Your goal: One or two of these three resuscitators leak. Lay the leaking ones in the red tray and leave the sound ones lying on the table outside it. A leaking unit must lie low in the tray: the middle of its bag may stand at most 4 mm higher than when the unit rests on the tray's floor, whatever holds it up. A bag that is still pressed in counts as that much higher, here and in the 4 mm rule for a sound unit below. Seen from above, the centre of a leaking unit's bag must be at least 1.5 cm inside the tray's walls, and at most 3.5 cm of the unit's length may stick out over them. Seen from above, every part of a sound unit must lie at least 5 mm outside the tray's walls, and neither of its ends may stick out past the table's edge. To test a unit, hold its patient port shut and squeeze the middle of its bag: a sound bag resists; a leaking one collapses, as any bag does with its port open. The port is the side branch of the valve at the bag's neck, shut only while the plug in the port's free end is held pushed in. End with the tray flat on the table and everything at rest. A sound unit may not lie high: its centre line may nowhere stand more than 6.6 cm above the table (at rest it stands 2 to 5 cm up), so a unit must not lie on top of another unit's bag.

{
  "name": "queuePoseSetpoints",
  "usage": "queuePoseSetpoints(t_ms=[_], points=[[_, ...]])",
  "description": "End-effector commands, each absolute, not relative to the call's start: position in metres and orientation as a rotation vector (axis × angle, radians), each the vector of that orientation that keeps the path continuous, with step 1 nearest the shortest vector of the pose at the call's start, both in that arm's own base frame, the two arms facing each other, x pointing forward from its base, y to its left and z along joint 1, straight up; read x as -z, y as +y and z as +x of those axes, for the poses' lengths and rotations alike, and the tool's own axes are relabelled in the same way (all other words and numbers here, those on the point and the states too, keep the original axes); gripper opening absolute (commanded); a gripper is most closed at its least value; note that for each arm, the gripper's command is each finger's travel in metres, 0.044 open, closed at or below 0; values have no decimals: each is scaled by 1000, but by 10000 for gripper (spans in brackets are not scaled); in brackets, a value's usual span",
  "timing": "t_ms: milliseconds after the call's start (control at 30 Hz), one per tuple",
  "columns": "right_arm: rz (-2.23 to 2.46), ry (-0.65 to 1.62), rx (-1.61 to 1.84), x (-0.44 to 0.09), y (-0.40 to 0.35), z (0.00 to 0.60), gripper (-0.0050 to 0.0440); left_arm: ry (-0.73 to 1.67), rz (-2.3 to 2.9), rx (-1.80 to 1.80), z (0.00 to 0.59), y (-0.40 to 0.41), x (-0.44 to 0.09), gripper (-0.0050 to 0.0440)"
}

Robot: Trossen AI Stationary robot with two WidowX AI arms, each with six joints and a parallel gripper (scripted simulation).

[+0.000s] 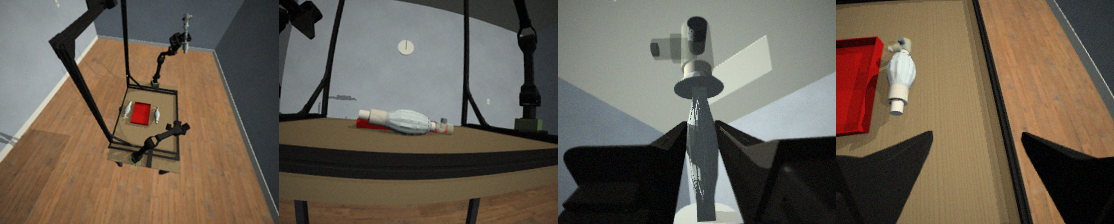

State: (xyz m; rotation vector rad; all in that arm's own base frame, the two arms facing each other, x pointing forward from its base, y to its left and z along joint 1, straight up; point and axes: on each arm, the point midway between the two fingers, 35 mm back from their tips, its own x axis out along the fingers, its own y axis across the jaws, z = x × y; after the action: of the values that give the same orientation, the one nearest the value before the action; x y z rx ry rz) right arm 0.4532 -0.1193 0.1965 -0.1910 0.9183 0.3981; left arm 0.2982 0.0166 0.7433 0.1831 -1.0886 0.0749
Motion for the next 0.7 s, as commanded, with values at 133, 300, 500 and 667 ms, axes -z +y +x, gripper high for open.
queuePoseSetpoints(t_ms=[133, 300, 500, 667], points=[[-191, 919, -402, -196, -119, 453, 440, -1218, 167, -84, 236, 13, -769, 0], [-191, 919, -402, -196, -119, 453, 440, -1323, 155, -85, 191, 10, -782, 0], [-191, 919, -402, -196, -119, 453, 440, -1494, 124, -84, 117, 7, -796, 0], [-191, 919, -402, -196, -119, 453, 440, -1523, 118, -84, 103, 6, -798, 0]])
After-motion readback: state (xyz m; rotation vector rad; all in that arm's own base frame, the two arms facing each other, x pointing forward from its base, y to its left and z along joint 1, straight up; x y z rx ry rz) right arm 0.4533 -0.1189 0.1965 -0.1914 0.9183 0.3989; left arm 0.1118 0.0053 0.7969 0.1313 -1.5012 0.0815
